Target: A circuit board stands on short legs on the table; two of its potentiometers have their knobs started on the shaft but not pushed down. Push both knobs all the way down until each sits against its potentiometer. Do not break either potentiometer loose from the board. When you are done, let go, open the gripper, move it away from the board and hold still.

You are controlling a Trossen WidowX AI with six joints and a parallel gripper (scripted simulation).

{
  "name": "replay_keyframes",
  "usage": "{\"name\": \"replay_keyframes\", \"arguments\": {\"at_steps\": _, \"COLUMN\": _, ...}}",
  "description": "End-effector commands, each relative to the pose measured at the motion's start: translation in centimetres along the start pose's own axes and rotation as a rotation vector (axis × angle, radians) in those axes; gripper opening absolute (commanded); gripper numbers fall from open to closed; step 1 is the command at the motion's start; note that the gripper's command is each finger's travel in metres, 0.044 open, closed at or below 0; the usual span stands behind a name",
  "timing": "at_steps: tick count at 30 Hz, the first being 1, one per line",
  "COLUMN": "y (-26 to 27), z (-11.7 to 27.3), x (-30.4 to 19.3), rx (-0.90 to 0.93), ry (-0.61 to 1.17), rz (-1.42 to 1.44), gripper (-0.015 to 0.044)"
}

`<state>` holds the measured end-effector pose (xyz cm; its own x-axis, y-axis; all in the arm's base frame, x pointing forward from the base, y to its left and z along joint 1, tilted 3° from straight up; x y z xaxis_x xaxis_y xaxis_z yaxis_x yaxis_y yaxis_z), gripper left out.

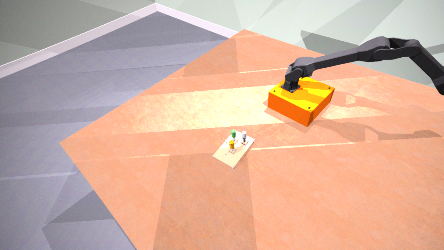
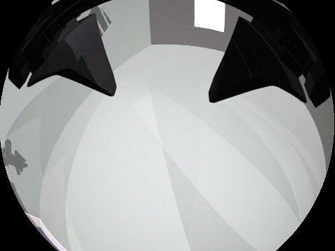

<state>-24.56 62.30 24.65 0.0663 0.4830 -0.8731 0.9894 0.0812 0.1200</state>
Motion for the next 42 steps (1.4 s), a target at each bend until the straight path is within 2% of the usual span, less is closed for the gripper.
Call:
{"name": "replay_keyframes", "arguments": {"at_steps": 1, "y": 0.1, "z": 0.0, "x": 0.0, "rx": 0.001, "ry": -0.002, "rz": 0.006, "gripper": 0.0374}}
{"name": "replay_keyframes", "arguments": {"at_steps": 15, "y": 8.4, "z": -1.2, "x": 3.4, "rx": 0.042, "ry": -0.161, "rz": 0.441, "gripper": 0.0006}}
{"name": "replay_keyframes", "arguments": {"at_steps": 24, "y": 16.0, "z": -1.1, "x": 5.2, "rx": 0.063, "ry": -0.297, "rz": 0.711, "gripper": 0.0}}
{"name": "replay_keyframes", "arguments": {"at_steps": 36, "y": 25.8, "z": 1.0, "x": 7.3, "rx": 0.062, "ry": -0.527, "rz": 1.029, "gripper": 0.0}}
{"name": "replay_keyframes", "arguments": {"at_steps": 42, "y": 28.5, "z": 1.9, "x": 7.6, "rx": 0.049, "ry": -0.59, "rz": 1.125, "gripper": 0.0}}
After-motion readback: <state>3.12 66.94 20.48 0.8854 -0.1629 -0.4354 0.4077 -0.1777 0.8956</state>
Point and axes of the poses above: the point midway between the two fingers, 35 mm back from their tips, its own z axis back along the fingers, its own y axis across the jaws, x = y × z, the point moved 1 cm from there along z, back along the fingers, and after that the axes turned 4 degrees about z, right-handed, at the moved point
